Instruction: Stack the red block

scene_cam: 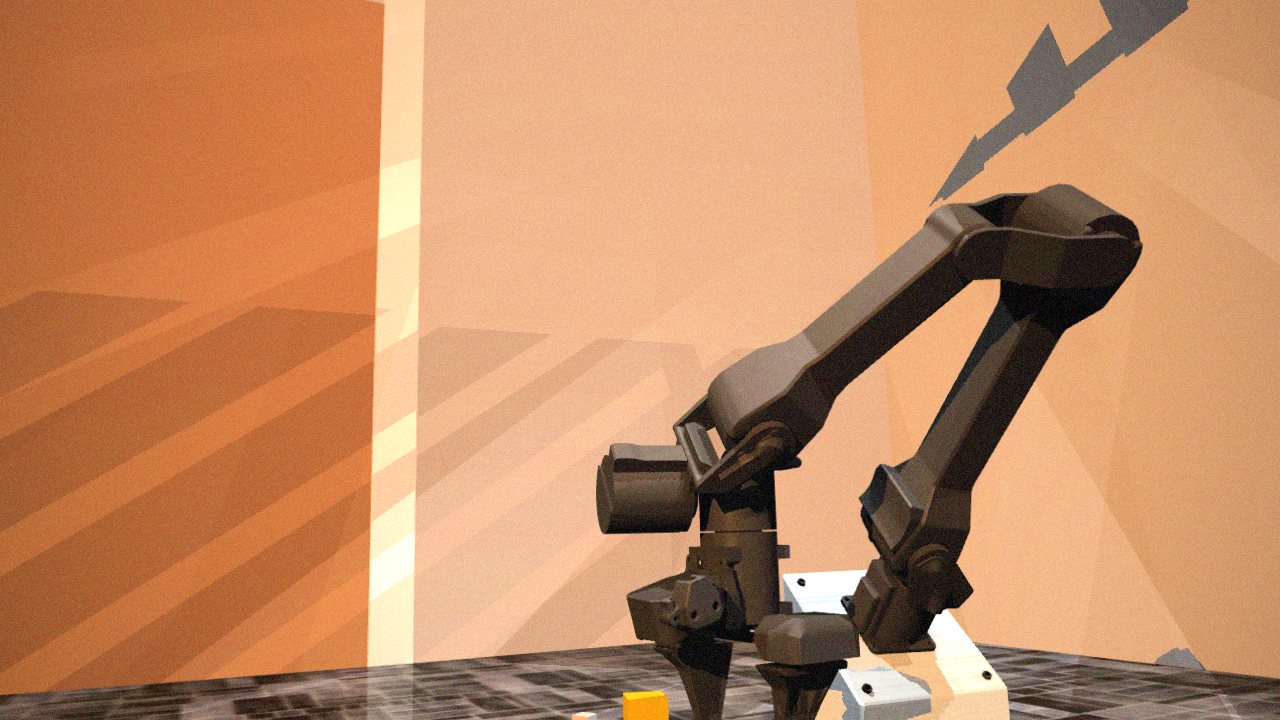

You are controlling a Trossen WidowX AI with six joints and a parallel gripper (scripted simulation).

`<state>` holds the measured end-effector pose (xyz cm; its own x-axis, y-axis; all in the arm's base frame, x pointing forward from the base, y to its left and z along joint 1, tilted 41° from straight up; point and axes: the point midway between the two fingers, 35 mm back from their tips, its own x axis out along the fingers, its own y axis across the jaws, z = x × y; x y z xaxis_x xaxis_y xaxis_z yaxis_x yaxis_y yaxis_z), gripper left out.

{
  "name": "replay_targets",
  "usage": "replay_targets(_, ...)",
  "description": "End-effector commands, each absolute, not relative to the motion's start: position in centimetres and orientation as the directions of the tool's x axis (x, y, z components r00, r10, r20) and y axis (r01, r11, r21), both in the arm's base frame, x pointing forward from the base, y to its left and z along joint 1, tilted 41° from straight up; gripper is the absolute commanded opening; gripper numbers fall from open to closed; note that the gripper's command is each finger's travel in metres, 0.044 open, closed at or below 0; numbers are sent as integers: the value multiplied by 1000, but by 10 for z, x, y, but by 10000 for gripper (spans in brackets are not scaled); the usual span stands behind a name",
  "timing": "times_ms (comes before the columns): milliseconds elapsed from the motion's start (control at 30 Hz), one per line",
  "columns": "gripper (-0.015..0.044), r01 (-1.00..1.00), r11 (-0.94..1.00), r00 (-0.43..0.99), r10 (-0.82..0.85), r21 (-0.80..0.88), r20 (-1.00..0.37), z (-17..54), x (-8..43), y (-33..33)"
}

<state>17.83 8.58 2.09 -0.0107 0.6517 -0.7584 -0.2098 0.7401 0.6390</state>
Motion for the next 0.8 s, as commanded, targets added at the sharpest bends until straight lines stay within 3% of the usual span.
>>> replay_targets(0,440,-200,738,-15,655,645,-755,19,177,87)
replay_targets(367,440,-200,738,-15,655,645,-755,20,177,87)
replay_targets(767,125,-200,738,-15,655,645,-755,20,177,87)
